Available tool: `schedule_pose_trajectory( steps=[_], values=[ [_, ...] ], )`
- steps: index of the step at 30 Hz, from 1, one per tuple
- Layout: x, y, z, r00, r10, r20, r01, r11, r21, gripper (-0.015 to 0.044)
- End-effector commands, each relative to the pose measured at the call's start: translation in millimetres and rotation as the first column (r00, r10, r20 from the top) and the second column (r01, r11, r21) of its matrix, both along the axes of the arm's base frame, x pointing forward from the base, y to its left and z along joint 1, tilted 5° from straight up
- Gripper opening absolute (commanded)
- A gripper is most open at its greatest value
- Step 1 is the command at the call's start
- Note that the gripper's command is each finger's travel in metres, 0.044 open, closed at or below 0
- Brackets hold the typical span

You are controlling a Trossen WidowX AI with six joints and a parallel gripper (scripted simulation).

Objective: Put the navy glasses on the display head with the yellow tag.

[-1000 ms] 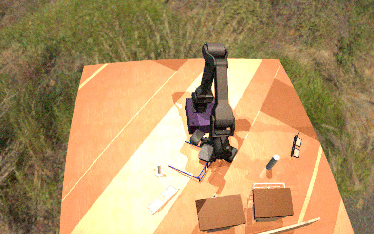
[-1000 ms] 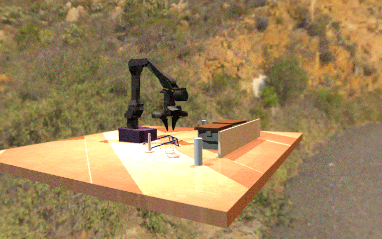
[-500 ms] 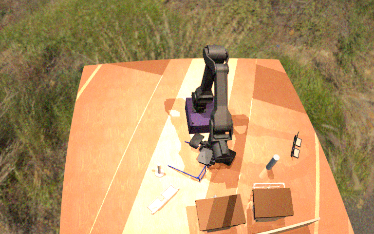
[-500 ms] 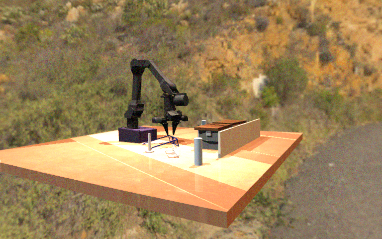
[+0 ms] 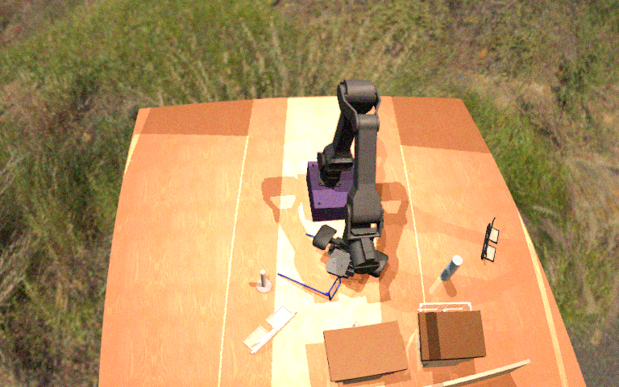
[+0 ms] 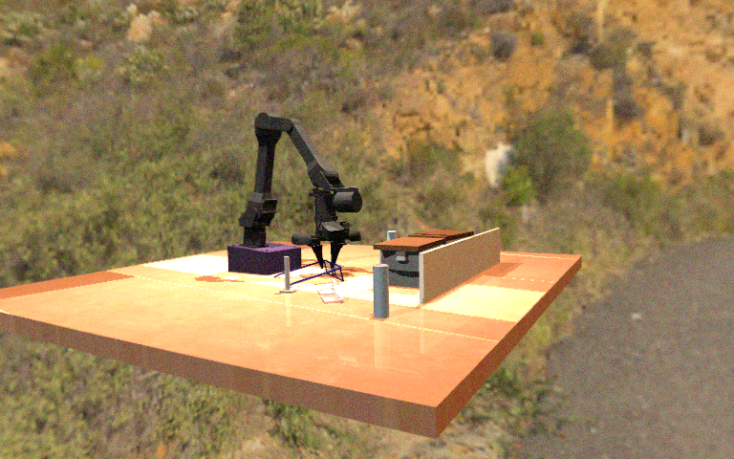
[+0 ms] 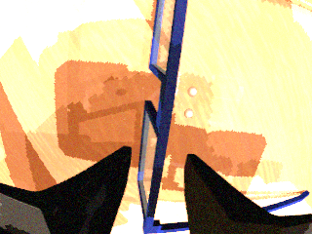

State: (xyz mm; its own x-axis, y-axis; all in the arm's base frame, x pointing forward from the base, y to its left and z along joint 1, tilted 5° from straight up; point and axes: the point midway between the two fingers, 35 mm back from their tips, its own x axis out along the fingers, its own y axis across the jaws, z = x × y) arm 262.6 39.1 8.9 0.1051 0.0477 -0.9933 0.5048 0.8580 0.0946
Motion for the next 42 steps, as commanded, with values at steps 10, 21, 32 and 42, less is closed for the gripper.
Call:
schedule_pose_trajectory(
  steps=[10, 21, 32, 42],
  values=[
    [-0.5, 0.0, -2.3, 1.000, 0.000, -0.002, 0.000, 1.000, 0.000, 0.0048],
    [-0.5, 0.0, -2.3, 1.000, 0.000, -0.002, 0.000, 1.000, 0.000, 0.0000],
    [-0.1, -1.3, 47.8, 1.000, -0.002, -0.002, 0.002, 1.000, -0.001, 0.0000],
    [-3.2, -2.0, 97.6, 1.000, -0.003, -0.002, 0.003, 1.000, -0.003, 0.0000]
  ],
)
